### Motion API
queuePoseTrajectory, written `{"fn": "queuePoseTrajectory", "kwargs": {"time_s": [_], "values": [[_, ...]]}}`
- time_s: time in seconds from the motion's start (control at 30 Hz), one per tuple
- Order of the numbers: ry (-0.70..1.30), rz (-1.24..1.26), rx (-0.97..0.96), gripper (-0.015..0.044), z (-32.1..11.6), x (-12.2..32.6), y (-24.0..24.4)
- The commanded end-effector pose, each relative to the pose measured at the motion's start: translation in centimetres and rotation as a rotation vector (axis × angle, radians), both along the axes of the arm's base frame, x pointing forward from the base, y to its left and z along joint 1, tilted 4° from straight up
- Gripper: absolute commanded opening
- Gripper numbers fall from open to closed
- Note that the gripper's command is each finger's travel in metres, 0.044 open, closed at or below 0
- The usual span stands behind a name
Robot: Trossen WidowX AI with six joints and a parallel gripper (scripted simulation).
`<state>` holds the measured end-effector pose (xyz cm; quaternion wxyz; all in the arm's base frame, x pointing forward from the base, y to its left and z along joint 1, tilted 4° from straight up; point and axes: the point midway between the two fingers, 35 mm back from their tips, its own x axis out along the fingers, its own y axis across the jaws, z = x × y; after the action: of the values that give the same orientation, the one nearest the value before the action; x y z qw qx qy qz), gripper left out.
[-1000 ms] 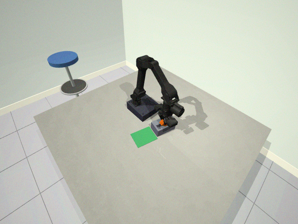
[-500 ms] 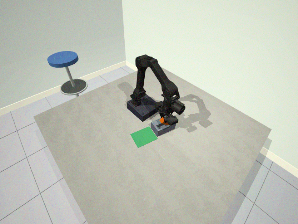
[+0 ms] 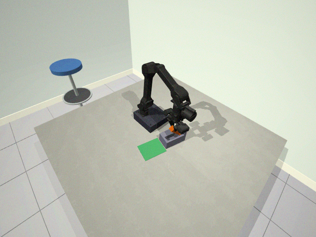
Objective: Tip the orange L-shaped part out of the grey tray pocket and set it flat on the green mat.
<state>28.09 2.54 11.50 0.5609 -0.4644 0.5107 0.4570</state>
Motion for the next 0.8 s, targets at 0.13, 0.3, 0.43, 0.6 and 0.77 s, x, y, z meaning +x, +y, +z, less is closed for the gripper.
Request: {"fn": "queuePoseTrajectory", "kwargs": {"time_s": [0.13,0.3,0.43,0.6,0.77], "values": [[-0.009,0.004,0.006,0.0,1.5,0.1,0.0],[-0.009,0.004,0.006,0.0,2.3,0.0,0.0],[-0.009,0.004,0.006,0.0,2.9,0.0,0.0],[-0.009,0.004,0.006,0.0,2.9,-0.1,0.0],[-0.009,0.004,0.006,0.0,3.3,-0.1,-0.1]]}}
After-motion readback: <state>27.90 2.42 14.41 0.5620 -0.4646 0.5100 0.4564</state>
